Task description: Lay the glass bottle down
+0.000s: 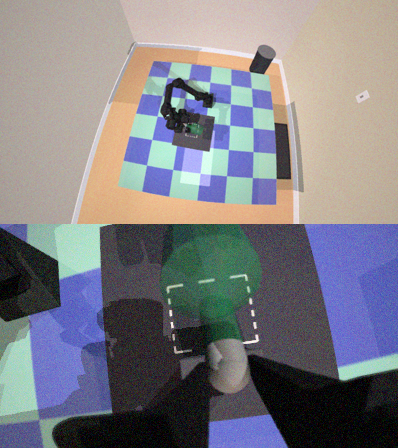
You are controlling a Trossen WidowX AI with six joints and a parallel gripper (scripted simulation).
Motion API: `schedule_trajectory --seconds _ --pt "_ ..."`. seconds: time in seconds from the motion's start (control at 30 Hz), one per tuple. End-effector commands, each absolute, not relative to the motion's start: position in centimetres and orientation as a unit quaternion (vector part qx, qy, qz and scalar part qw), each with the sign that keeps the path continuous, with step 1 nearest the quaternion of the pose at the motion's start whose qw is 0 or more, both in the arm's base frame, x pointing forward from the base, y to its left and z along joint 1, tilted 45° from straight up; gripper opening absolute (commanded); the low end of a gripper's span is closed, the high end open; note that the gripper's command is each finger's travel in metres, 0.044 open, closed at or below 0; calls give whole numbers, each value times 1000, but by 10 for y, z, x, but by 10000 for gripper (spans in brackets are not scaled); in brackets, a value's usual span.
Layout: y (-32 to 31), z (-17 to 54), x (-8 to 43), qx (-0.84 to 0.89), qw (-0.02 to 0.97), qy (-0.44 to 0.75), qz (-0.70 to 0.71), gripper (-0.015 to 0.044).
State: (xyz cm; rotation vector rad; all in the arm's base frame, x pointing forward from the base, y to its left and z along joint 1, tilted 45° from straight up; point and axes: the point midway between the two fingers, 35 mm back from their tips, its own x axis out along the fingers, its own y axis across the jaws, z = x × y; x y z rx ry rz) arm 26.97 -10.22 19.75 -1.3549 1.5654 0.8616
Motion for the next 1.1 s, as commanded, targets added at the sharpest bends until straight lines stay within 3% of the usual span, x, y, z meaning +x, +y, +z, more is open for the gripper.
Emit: schedule_trajectory --seconds 0.0,1.07 --pt "-111 197 268 -545 433 630 345 107" --pt "-134 194 263 -544 443 623 346 107"
